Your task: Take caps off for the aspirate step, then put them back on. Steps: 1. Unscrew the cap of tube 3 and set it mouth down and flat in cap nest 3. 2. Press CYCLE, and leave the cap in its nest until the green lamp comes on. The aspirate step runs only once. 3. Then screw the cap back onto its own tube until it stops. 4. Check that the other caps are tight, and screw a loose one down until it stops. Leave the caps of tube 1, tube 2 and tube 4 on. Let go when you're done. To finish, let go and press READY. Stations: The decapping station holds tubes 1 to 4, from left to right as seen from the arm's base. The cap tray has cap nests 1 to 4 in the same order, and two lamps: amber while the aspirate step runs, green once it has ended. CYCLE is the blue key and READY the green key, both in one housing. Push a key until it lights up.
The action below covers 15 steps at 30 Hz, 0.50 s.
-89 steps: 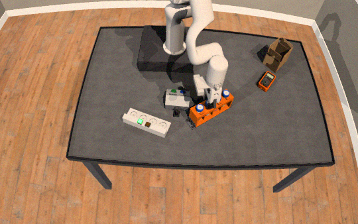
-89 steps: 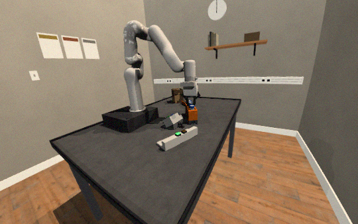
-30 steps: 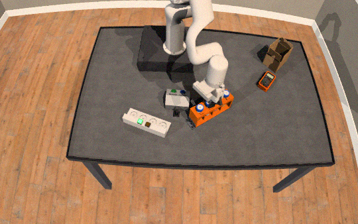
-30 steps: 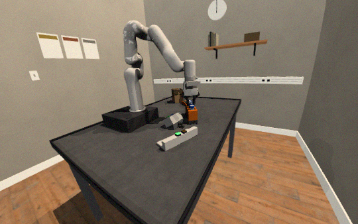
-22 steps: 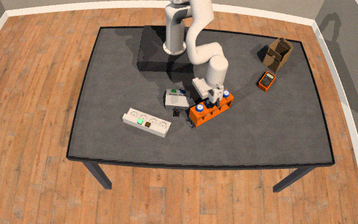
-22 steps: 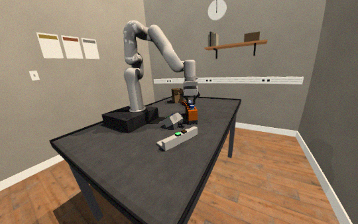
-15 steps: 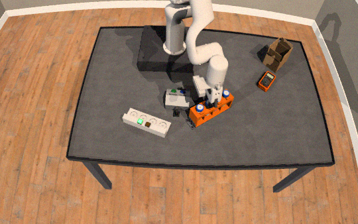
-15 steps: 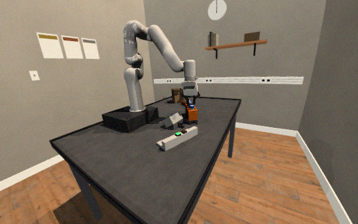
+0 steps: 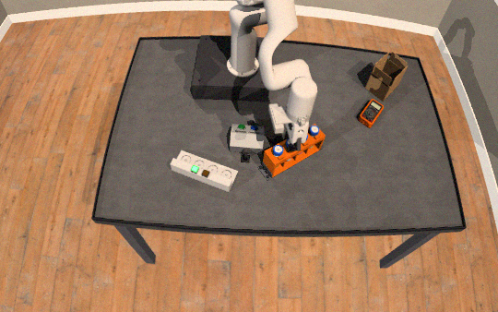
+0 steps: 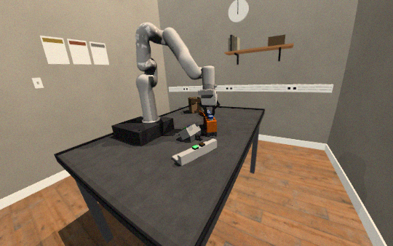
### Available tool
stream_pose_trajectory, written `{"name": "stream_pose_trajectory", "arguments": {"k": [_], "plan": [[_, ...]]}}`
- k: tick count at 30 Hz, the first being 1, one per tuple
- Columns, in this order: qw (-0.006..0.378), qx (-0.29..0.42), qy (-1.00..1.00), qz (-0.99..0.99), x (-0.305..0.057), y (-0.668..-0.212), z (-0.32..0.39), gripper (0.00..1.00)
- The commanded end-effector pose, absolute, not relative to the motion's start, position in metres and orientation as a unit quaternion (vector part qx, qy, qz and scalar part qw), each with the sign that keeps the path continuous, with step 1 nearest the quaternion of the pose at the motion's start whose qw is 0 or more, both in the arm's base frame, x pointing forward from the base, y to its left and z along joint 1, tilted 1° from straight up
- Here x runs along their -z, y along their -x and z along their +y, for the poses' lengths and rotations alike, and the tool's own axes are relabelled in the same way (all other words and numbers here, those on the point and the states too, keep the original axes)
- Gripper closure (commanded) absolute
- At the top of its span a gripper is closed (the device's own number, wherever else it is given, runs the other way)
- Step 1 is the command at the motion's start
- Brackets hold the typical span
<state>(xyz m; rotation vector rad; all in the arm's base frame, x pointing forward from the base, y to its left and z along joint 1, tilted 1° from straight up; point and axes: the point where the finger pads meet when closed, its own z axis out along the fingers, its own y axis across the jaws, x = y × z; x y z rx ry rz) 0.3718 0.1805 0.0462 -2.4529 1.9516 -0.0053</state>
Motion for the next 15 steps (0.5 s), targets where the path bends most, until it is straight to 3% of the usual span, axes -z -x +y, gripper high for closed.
{"name": "stream_pose_trajectory", "arguments": {"k": [1, 15], "plan": [[0.004, 0.005, 0.782, 0.623, -0.0477, -0.373, 0.1811, 0.54], [0.003, 0.006, 0.899, 0.437, -0.0488, -0.373, 0.1811, 0.54]]}}
